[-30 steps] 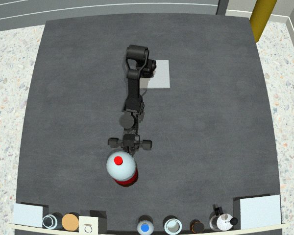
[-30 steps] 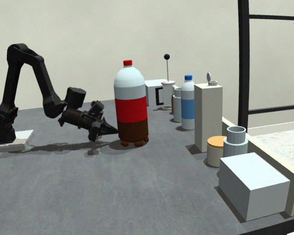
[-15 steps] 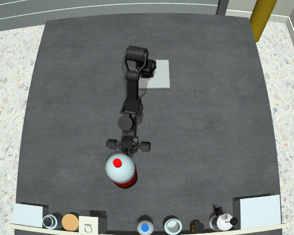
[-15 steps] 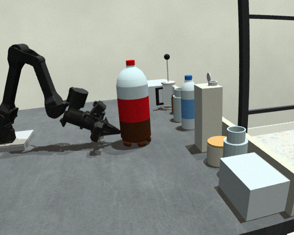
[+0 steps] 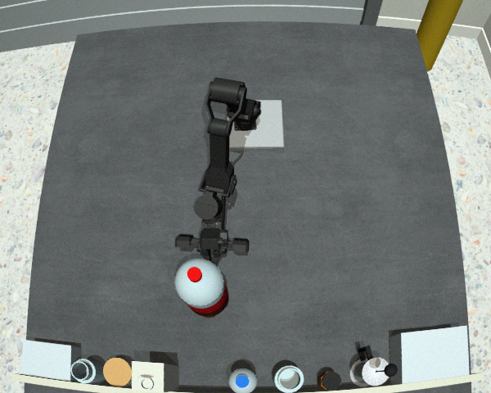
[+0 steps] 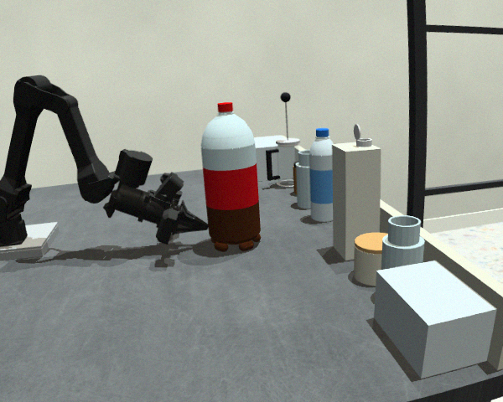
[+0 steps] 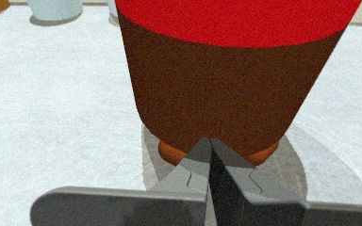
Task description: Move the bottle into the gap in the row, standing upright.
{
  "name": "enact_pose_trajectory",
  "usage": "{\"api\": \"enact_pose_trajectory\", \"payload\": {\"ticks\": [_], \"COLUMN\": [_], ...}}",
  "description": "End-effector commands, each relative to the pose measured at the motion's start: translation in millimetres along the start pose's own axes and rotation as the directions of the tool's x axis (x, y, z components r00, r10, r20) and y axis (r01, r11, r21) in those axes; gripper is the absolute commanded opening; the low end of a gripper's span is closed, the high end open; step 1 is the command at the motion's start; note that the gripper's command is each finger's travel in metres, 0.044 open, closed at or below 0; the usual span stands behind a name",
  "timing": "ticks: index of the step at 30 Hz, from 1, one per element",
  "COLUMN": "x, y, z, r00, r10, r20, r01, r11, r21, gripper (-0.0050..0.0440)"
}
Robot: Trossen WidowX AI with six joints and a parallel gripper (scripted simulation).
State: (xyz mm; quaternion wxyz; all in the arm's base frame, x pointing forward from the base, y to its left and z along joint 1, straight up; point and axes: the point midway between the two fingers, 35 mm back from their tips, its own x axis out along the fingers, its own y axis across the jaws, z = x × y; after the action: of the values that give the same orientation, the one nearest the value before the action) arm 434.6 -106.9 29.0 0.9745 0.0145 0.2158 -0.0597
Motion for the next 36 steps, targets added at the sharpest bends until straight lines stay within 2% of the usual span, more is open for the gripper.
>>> {"api": "enact_pose_trajectory", "payload": {"ticks": [1,36], "x": [3.8,9.5], "y": [-5.5,-17.2], "z": [9.9,12.8], "r00": [1.0,1.0], "r10": [-0.011,-0.011], "r20": [0.023,0.022], "r01": [0.011,0.011], "r11": [1.0,1.0], "r21": [-0.005,-0.007], "gripper": [-0.005,-0.005]}}
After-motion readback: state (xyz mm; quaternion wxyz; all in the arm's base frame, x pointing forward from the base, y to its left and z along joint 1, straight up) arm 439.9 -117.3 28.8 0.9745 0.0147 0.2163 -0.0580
